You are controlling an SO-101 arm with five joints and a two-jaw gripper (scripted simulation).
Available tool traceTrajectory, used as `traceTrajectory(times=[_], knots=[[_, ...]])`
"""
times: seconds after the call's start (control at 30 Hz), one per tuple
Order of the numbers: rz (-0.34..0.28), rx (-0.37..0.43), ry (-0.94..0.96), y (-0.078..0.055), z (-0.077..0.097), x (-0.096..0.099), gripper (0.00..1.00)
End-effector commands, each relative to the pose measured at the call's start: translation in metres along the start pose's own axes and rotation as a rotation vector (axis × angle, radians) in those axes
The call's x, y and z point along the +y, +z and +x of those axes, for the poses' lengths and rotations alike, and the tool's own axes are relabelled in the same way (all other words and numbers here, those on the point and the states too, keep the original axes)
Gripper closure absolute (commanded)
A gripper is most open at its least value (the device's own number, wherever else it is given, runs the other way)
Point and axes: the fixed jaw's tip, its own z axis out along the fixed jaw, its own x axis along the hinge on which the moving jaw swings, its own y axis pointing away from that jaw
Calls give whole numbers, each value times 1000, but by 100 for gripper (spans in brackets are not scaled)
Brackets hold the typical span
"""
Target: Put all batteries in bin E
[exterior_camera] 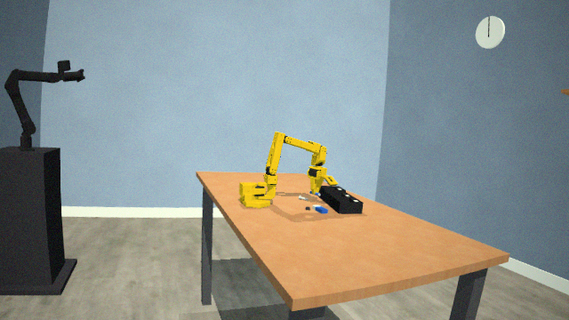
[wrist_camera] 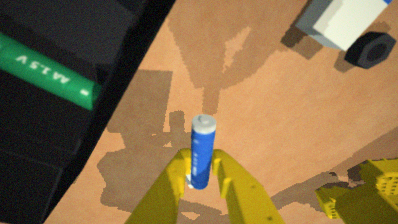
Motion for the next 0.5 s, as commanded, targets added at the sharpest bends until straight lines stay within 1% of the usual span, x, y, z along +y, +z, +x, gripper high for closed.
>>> traceTrajectory(times=[0.0, 0.27, 0.47], knots=[[-66, -33, 2, -18, -4, 6, 100], [-66, -33, -3, -19, -4, 6, 100], [-70, -38, -51, -22, -6, 9, 100]])
